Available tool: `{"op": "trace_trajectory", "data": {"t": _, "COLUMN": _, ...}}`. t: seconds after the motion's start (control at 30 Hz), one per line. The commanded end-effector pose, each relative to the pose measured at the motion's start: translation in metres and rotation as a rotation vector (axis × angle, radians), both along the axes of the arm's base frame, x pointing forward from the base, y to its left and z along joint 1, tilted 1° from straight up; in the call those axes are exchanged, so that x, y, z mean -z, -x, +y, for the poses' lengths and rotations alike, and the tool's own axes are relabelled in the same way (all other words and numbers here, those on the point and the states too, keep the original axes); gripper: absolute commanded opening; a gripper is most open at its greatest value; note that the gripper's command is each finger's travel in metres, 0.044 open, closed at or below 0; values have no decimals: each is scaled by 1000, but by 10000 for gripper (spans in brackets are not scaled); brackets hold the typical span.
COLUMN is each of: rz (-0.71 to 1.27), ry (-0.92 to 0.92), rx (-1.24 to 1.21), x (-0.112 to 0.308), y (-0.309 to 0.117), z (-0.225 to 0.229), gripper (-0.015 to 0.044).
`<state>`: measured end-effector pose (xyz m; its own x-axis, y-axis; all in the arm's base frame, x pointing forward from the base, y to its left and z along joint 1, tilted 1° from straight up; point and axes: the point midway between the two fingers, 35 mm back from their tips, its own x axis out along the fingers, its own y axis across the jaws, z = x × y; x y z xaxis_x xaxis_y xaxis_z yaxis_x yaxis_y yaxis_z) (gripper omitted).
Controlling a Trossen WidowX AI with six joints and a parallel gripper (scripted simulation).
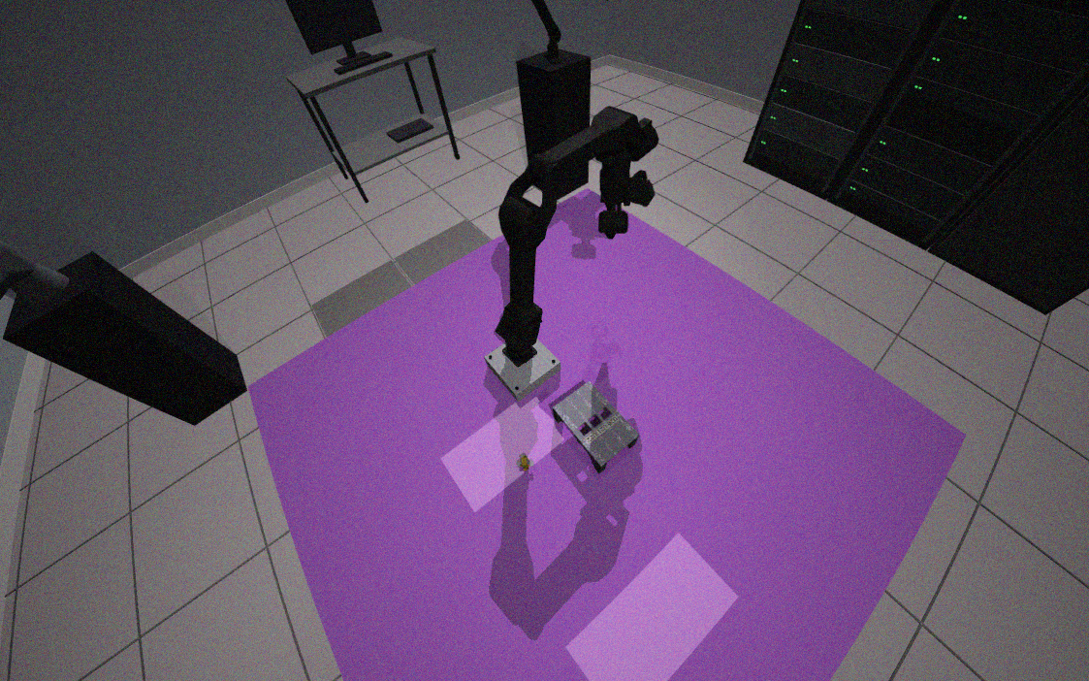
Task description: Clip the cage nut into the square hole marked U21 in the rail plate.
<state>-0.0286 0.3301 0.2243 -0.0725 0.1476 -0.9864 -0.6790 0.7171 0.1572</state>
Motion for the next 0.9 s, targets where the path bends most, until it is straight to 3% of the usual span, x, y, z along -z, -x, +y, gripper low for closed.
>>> {"op": "trace_trajectory", "data": {"t": 0.0, "rz": -1, "ry": 0, "rx": 5, "x": 0, "y": -3, "z": 0, "gripper": 426}}
{"op": "trace_trajectory", "data": {"t": 0.37, "rz": -34, "ry": 13, "rx": 340, "x": 25, "y": -166, "z": -38, "gripper": 440}}
{"op": "trace_trajectory", "data": {"t": 0.6, "rz": -52, "ry": 33, "rx": 598, "x": 42, "y": -249, "z": -111, "gripper": 440}}
{"op": "trace_trajectory", "data": {"t": 0.87, "rz": -55, "ry": 69, "rx": 819, "x": 66, "y": -308, "z": -211, "gripper": 440}}
